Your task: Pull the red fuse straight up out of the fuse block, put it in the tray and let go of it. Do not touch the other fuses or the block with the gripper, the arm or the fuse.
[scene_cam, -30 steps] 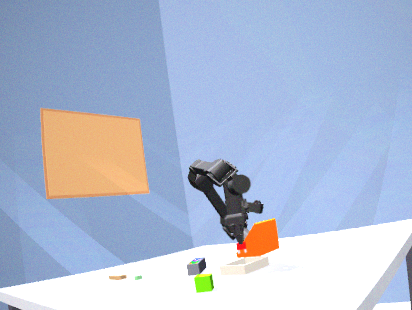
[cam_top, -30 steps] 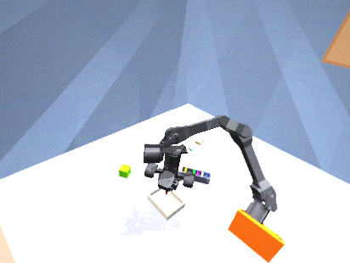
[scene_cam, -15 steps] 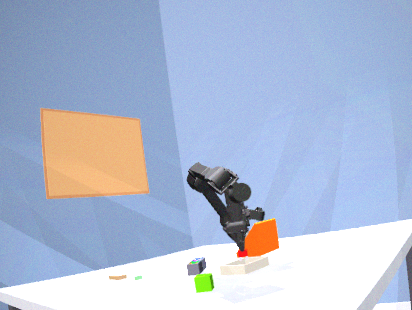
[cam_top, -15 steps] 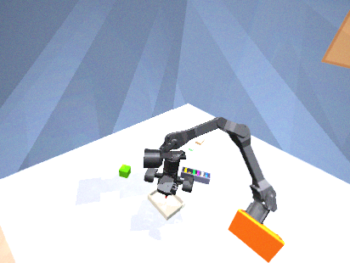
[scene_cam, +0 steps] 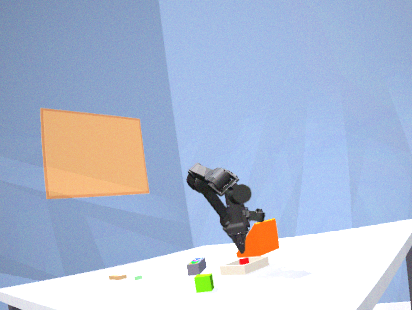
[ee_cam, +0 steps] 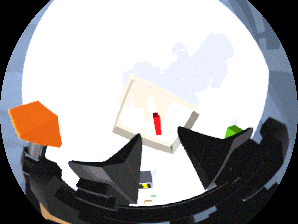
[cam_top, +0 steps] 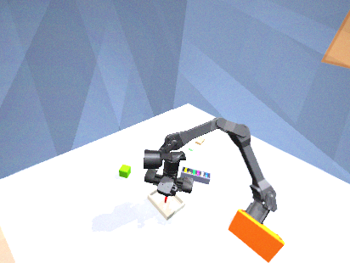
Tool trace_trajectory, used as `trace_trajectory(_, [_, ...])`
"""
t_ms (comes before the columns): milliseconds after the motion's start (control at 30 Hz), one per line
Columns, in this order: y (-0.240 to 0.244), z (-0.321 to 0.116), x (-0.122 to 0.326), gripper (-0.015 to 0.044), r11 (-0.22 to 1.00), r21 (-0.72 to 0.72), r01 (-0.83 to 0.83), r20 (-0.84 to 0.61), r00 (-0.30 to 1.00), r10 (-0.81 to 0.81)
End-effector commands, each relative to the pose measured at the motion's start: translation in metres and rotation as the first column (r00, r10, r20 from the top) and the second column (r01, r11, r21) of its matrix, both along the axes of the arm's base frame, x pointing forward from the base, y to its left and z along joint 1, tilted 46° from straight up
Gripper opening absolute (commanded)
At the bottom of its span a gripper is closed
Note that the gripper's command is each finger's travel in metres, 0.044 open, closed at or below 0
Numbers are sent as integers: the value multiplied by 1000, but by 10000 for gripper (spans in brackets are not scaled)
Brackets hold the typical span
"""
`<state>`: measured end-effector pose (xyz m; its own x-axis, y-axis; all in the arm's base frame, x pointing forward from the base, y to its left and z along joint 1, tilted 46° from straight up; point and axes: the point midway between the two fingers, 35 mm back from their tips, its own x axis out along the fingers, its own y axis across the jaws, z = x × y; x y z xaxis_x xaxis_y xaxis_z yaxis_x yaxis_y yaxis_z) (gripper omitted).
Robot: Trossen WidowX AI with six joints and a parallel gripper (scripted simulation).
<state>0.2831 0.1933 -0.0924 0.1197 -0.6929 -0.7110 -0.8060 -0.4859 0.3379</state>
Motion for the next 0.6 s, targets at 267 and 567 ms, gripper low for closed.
trace_trajectory(267, [25, 26, -5, 330, 1000, -4, -7, -2, 1000, 7])
trace_trajectory(567, [24, 25, -4, 330, 1000, -8, -15, -3, 1000, 15])
